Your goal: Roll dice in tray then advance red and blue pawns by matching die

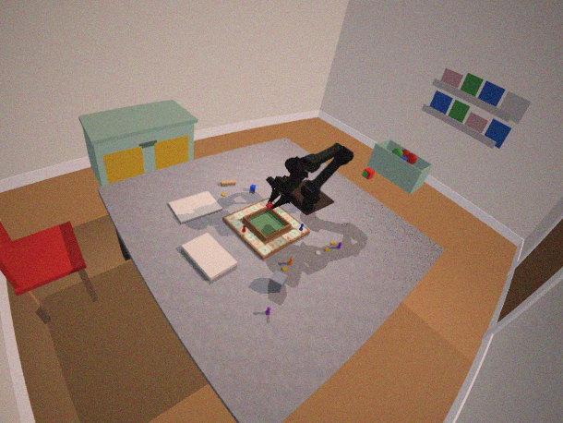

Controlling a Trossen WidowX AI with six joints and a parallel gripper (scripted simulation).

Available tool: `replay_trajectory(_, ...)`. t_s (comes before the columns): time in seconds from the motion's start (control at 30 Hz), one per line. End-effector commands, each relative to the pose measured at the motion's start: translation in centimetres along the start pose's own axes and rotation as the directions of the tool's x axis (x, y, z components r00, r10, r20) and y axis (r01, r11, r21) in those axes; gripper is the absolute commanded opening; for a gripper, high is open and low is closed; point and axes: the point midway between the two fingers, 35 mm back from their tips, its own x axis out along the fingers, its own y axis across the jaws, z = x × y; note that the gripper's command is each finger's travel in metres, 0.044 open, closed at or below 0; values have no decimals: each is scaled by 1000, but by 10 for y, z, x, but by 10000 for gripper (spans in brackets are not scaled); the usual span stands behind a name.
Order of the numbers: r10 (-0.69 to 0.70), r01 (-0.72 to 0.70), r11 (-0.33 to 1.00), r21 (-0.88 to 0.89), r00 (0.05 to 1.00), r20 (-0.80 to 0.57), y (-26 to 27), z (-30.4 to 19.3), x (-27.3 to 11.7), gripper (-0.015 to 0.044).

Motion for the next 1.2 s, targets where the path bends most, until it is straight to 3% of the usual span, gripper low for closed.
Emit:
replay_trajectory(0.0, 0, 0, 1000, 0, 1000, 0, 0, 0, 0, 0)
replay_trajectory(0.07, 0, 0, 1000, 0, 1000, 0, 0, 0, 0, 0)
replay_trajectory(0.37, 0, 0, 1000, 0, 1000, 0, 0, 1, -1, 236)
replay_trajectory(0.63, 3, -3, 1000, 0, 1000, 5, 0, 30, -26, 440)
replay_trajectory(0.73, 3, -3, 1000, 1, 1000, -30, 0, 30, -24, 440)
replay_trajectory(0.9, 4, -3, 1000, 4, 960, -282, 0, 26, -11, 440)
replay_trajectory(1.17, 3, -2, 1000, 2, 759, -651, 0, 18, 11, 440)
